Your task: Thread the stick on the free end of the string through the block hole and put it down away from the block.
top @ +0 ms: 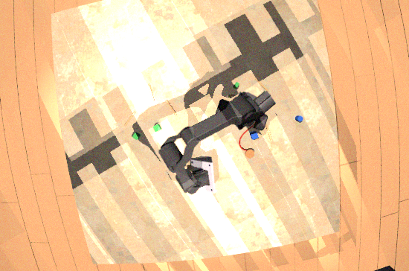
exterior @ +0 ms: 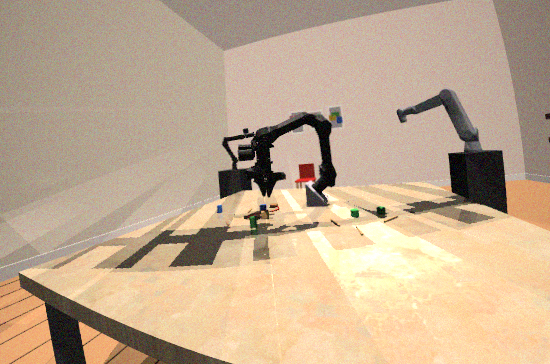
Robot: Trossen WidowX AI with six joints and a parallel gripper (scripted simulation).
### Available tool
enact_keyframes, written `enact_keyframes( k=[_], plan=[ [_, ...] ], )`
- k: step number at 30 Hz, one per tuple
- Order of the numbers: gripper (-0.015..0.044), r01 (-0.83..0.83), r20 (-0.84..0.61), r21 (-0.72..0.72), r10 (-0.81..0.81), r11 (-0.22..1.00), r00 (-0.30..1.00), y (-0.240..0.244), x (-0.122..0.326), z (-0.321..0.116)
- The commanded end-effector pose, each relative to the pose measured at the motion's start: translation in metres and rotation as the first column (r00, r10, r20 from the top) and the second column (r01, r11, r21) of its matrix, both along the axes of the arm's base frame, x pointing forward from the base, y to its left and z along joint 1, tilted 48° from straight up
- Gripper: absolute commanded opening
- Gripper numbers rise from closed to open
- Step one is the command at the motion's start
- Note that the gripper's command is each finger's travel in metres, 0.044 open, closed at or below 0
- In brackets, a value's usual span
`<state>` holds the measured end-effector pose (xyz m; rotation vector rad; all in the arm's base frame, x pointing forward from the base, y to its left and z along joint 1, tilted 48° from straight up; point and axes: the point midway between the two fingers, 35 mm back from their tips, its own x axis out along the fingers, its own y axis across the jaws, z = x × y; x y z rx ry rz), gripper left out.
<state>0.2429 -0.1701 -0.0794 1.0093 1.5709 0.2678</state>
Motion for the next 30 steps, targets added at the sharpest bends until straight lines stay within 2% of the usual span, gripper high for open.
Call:
enact_keyframes(
  k=[1, 30],
  plan=[
    [0.0122, 0.434, -0.451, -0.059, -0.412, 0.899, 0.792, 0.011, -0.007, 0.010],
    [0.0122, 0.435, -0.450, -0.060, -0.413, 0.899, 0.792, 0.022, -0.004, -0.003]
  ],
)
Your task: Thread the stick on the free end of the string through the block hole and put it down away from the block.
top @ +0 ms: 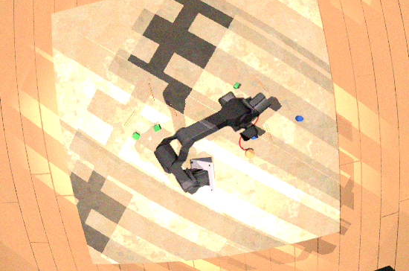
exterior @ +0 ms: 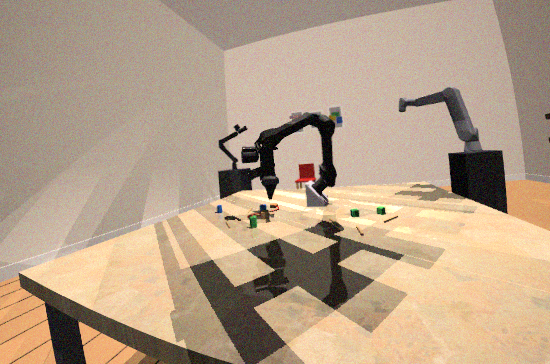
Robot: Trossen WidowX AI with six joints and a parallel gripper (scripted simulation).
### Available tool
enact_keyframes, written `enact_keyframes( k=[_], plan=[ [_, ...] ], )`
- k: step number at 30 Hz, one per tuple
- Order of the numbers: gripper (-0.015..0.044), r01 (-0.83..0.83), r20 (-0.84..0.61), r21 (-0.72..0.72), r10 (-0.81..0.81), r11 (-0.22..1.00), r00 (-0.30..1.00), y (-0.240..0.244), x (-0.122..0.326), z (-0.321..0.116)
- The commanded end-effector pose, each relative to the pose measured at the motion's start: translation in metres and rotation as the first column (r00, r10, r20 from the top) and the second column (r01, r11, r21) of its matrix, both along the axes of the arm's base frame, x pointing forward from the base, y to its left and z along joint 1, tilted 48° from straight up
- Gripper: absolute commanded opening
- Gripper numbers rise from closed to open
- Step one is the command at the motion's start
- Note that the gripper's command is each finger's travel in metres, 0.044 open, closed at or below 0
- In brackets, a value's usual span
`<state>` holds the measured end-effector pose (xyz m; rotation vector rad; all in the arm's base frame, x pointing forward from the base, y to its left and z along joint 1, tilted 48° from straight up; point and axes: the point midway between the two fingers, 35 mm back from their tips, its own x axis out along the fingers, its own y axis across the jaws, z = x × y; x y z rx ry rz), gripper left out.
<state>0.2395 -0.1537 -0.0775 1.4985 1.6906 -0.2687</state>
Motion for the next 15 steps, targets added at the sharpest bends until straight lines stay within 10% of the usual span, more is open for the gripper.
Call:
enact_keyframes(
  k=[1, 15],
  plan=[
    [0.0122, 0.006, -0.007, 0.009, -0.006, 1.000, 1.000, 0.007, 0.000, -0.006],
    [0.0122, 0.006, -0.006, 0.009, -0.006, 1.000, 1.000, 0.024, 0.002, -0.022]
  ],
)
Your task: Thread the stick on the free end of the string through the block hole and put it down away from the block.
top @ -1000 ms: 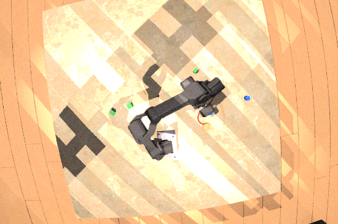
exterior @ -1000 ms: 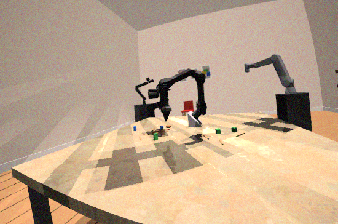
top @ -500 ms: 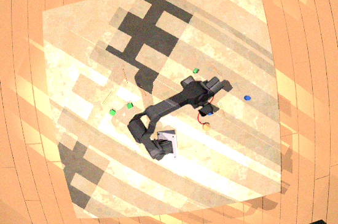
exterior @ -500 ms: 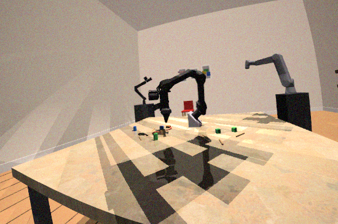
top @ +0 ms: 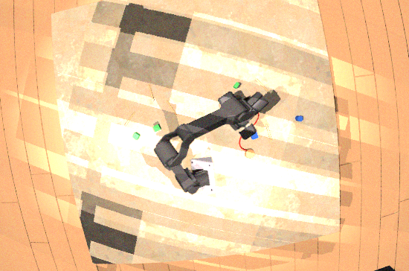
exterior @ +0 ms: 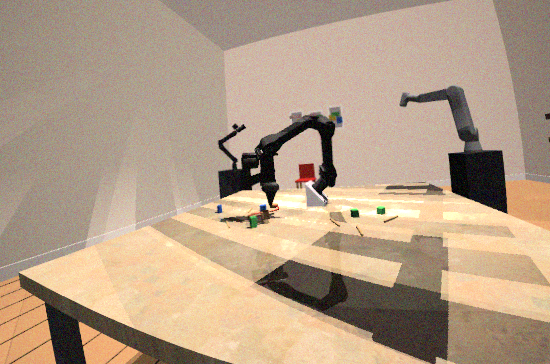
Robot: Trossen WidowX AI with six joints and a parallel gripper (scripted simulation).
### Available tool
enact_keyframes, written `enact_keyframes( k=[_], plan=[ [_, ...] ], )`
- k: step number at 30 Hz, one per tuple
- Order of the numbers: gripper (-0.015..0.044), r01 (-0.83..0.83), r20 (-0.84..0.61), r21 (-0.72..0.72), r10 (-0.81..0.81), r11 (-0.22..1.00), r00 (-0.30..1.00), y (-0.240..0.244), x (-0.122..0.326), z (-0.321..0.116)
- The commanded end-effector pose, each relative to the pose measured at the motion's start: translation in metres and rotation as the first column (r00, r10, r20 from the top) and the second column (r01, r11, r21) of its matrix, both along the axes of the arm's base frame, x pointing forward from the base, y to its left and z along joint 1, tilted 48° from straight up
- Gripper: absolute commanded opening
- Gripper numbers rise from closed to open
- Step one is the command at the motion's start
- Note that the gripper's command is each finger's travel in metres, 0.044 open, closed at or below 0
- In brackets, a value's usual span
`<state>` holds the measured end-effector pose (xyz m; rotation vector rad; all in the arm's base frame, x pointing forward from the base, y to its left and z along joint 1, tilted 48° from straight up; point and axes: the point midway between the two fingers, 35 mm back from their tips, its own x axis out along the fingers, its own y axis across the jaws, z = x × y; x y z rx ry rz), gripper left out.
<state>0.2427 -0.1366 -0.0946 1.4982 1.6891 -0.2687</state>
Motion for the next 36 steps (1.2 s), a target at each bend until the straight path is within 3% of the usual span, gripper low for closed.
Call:
enact_keyframes(
  k=[1, 32, 36],
  plan=[
    [0.0122, 0.006, -0.007, 0.010, -0.005, 1.000, 1.000, 0.008, -0.001, -0.006],
    [0.0122, 0.005, -0.007, 0.013, -0.005, 1.000, 1.000, 0.036, -0.001, -0.030],
    [0.0017, -0.001, -0.003, 0.008, 0.001, 1.000, 1.000, 0.034, 0.000, -0.029]
  ],
)
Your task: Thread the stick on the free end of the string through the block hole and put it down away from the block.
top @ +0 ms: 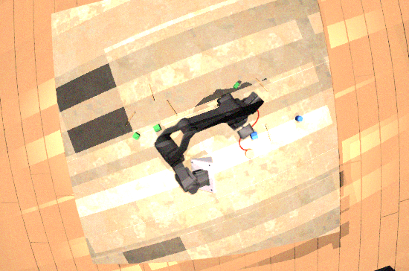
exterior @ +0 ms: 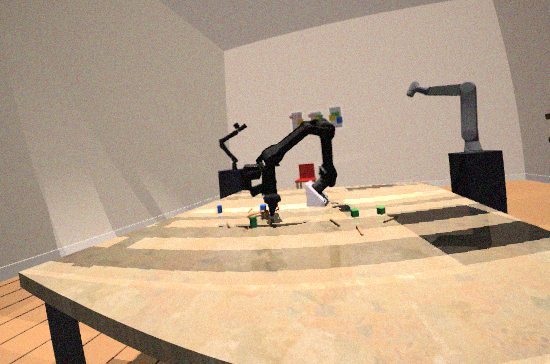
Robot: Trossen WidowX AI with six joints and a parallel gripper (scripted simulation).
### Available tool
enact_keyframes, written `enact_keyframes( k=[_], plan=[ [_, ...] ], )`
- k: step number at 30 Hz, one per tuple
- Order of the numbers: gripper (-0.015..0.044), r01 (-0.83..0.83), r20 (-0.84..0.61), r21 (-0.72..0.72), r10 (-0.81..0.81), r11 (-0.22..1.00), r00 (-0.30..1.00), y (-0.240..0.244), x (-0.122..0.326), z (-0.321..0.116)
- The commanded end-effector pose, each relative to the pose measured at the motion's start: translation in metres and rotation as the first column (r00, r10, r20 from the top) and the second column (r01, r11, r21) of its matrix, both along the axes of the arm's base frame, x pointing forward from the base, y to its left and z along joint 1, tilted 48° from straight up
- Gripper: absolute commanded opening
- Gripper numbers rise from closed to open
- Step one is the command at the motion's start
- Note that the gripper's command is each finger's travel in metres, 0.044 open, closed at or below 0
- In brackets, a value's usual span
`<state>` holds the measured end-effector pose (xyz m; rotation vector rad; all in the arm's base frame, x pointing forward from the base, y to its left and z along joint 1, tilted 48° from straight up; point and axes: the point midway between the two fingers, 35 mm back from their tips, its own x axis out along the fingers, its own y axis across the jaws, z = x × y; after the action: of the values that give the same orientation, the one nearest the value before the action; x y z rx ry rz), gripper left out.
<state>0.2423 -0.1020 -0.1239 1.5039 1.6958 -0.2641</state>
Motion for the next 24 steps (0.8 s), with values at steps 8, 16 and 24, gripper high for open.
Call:
enact_keyframes(
  k=[8, 16, 24],
  plan=[
    [0.0000, 0.000, 0.001, 0.000, 0.000, 1.000, 1.000, -0.0002, 0.0002, 0.0001],
    [0.0000, 0.006, 0.015, -0.022, -0.005, 1.000, 1.000, -0.0012, -0.0006, -0.0007],
    [0.0000, 0.008, 0.017, -0.021, -0.008, 1.000, 1.000, -0.0016, -0.0003, -0.0012]
  ],
)
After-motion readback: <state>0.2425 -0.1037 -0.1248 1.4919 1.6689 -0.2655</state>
